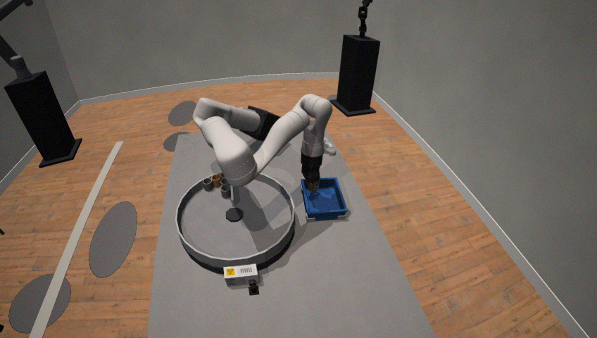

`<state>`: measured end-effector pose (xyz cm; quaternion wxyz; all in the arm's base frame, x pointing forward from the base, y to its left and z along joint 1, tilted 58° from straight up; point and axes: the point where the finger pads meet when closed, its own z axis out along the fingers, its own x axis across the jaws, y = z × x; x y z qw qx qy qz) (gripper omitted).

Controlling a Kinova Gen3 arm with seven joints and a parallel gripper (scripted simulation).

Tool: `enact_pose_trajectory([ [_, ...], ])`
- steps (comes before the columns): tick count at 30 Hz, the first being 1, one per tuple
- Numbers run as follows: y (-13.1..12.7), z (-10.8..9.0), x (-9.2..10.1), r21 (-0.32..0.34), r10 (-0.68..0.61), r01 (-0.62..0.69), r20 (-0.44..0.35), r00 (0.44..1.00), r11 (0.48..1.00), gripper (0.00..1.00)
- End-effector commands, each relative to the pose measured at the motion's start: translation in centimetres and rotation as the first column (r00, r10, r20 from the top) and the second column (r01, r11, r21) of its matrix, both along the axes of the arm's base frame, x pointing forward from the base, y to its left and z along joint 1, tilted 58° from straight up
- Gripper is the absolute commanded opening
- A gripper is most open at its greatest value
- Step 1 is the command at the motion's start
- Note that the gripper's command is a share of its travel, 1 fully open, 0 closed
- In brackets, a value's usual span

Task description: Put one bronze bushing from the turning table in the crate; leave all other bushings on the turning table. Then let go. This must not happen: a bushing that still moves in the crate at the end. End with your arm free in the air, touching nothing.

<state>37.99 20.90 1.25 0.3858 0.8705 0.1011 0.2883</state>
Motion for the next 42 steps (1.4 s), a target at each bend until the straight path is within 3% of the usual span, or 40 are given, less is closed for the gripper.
enact_pose_trajectory([
  [1, 0.1, 0.0, 0.0, 0.001, 0.001, -0.001, 0.0, 1.0, 1.0, 0.0],
  [42, -1.3, -1.2, 1.3, 0.001, 0.001, -0.001, 0.0, 1.0, 1.0, 0.0],
])
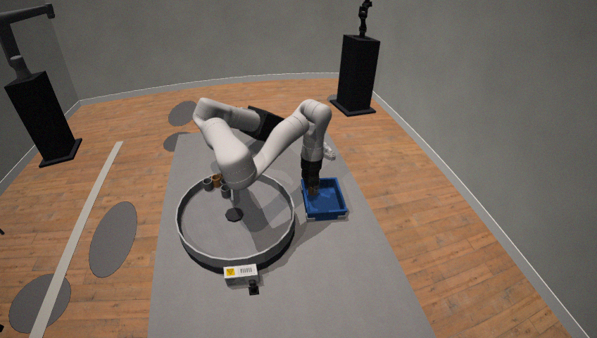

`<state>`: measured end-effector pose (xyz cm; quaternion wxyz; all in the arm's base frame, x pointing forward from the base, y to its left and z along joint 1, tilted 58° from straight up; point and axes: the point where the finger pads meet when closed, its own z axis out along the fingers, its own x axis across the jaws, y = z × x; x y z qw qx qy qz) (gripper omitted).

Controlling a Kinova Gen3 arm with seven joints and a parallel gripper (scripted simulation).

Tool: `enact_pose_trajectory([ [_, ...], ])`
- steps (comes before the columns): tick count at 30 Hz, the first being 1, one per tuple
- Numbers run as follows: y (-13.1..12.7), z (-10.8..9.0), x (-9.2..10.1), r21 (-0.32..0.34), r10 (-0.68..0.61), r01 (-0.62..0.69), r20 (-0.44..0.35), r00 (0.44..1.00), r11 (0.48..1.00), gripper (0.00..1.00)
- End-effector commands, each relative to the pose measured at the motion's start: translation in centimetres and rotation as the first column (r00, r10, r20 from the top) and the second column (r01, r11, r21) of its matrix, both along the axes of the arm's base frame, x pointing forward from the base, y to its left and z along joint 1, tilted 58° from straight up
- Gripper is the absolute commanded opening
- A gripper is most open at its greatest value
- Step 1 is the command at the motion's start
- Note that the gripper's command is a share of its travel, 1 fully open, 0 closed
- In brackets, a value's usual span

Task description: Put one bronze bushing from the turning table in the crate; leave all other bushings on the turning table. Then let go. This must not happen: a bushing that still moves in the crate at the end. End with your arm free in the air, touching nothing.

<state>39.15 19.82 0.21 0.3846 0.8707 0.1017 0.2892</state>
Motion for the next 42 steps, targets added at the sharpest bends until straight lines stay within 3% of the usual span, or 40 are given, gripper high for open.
enact_pose_trajectory([
  [1, -0.3, -0.21, 0.21, -0.001, -0.001, 0.001, -0.001, 1.0, 1.0, 0.0],
  [31, -0.56, -0.44, 0.46, -0.001, -0.002, 0.002, -0.001, 1.0, 1.0, 0.0],
  [32, -0.56, -0.44, 0.46, -0.001, -0.002, 0.002, -0.001, 1.0, 1.0, 0.47],
  [42, -0.56, -0.44, 0.46, -0.001, -0.002, 0.002, -0.001, 1.0, 1.0, 0.47],
])
